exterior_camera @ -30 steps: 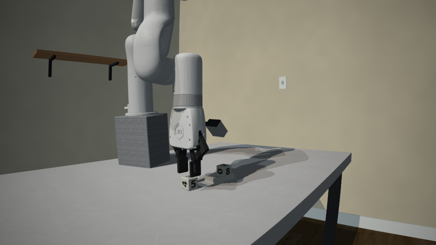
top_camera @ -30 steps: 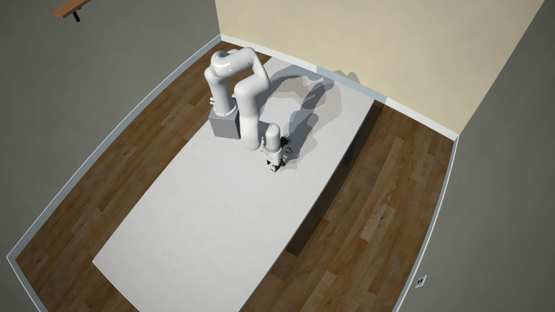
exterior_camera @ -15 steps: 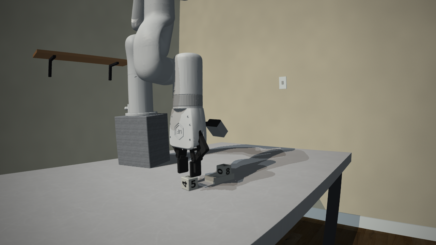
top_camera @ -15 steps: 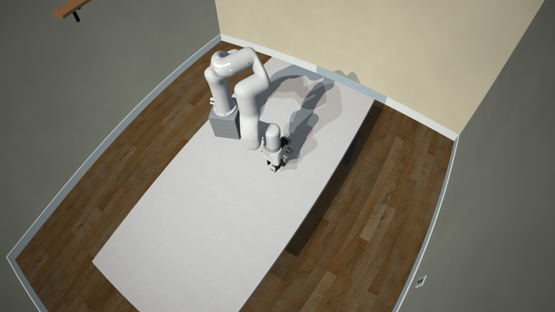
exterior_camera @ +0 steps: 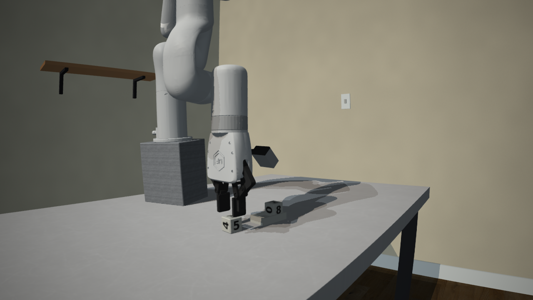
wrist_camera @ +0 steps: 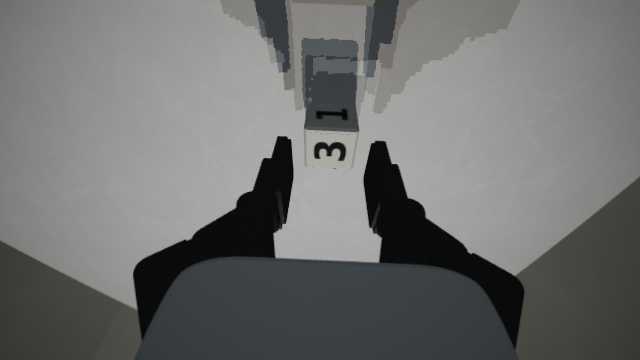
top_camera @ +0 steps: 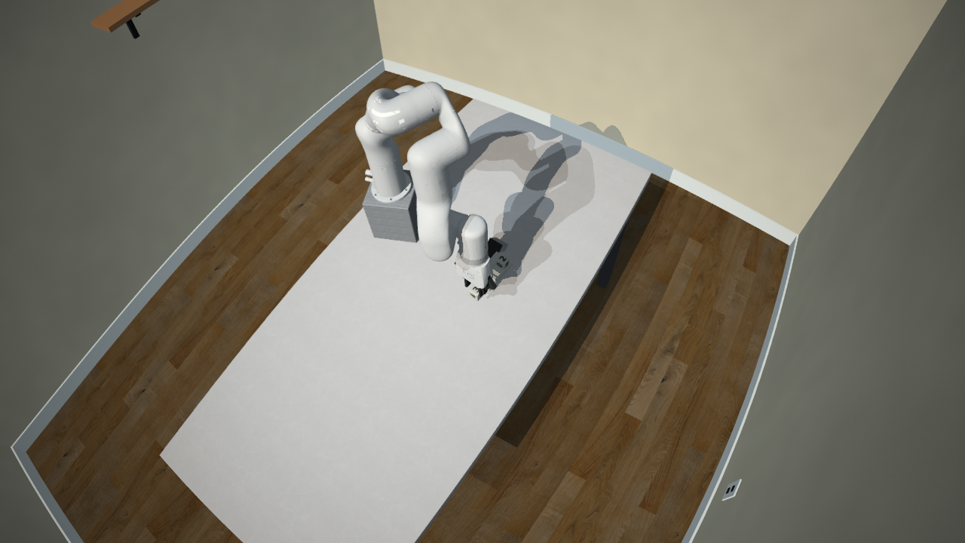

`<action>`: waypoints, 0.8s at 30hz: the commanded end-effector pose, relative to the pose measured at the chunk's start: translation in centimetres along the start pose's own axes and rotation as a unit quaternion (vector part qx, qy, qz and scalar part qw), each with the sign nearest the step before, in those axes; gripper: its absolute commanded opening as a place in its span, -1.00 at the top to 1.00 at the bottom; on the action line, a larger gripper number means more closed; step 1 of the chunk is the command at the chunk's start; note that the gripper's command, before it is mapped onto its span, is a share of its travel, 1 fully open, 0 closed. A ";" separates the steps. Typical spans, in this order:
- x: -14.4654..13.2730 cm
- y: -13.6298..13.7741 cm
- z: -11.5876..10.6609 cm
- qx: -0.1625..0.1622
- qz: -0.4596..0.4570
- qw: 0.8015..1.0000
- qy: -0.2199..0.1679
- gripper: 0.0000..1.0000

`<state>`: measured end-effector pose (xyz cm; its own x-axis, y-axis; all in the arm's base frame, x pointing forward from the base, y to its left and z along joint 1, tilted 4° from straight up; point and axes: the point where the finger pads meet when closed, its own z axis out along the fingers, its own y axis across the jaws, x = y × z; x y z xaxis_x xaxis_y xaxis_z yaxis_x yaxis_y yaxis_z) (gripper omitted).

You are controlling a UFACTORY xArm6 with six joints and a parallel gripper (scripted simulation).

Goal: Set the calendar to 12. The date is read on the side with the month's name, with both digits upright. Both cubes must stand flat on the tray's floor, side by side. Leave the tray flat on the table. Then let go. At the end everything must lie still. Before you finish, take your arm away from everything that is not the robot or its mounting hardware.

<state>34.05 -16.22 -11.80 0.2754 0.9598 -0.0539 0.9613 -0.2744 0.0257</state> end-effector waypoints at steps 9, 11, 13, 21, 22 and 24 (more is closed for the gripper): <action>0.0 0.1 -0.1 -0.001 0.000 1.000 0.000 0.01; 0.0 0.1 -0.1 -0.001 0.000 1.000 0.000 0.01; 0.0 0.1 -0.1 -0.001 0.000 1.000 0.000 0.01; 0.0 0.1 0.3 -0.001 0.000 1.000 0.000 0.01; 0.0 0.1 0.5 -0.001 0.000 1.000 0.000 0.01; 0.0 0.1 0.8 -0.001 0.000 1.000 0.000 0.01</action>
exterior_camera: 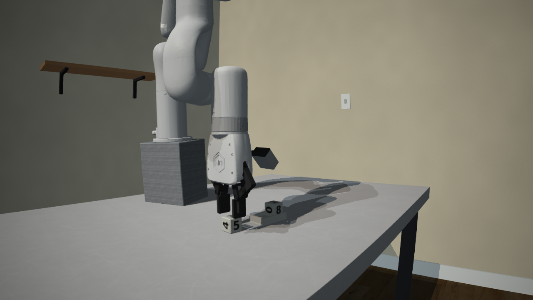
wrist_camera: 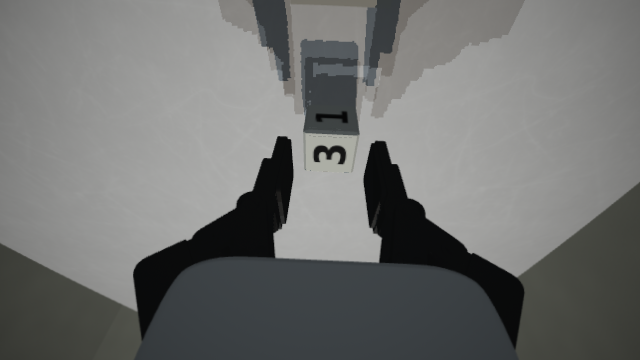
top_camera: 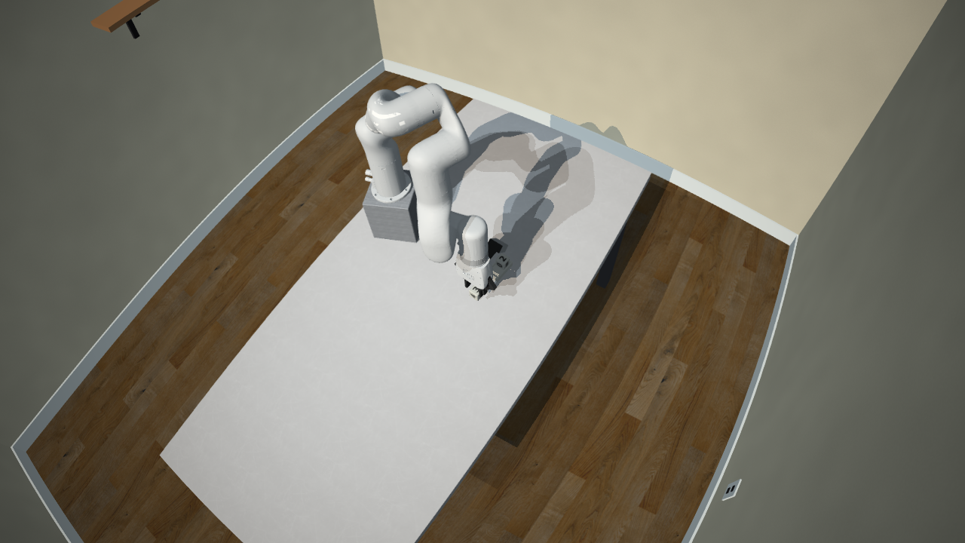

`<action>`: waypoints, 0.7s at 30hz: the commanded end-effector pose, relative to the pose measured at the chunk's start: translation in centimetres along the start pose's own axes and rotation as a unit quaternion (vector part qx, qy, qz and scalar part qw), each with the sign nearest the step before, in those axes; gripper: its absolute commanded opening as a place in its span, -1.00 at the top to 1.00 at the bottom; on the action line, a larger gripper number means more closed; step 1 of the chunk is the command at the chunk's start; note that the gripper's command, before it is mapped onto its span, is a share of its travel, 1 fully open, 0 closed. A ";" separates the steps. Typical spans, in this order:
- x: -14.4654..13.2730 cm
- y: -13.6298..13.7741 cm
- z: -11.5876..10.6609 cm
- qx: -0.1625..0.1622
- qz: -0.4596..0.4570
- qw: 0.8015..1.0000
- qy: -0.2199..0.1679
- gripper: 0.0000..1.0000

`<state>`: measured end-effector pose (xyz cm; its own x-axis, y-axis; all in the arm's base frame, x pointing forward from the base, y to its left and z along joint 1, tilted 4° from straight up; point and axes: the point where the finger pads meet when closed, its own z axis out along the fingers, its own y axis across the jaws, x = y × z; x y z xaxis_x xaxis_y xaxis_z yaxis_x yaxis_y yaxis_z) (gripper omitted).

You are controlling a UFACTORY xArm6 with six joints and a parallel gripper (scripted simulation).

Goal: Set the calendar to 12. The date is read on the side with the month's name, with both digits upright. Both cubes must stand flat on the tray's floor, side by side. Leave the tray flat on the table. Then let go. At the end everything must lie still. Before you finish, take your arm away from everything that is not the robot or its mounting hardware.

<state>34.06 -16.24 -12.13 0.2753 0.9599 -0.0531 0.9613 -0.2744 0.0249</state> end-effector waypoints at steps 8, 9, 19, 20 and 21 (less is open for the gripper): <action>0.0 0.1 1.4 -0.002 0.000 1.000 -0.001 0.01; 0.0 0.1 1.6 -0.002 0.000 1.000 -0.001 0.01; 0.0 0.1 2.4 -0.002 0.000 1.000 -0.001 0.01; 0.0 0.1 2.4 -0.002 0.000 1.000 -0.001 0.01; 0.0 0.1 2.4 -0.002 0.000 1.000 -0.001 0.01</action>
<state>34.07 -16.38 -14.52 0.2751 0.9601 -0.0506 0.9614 -0.2744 0.0208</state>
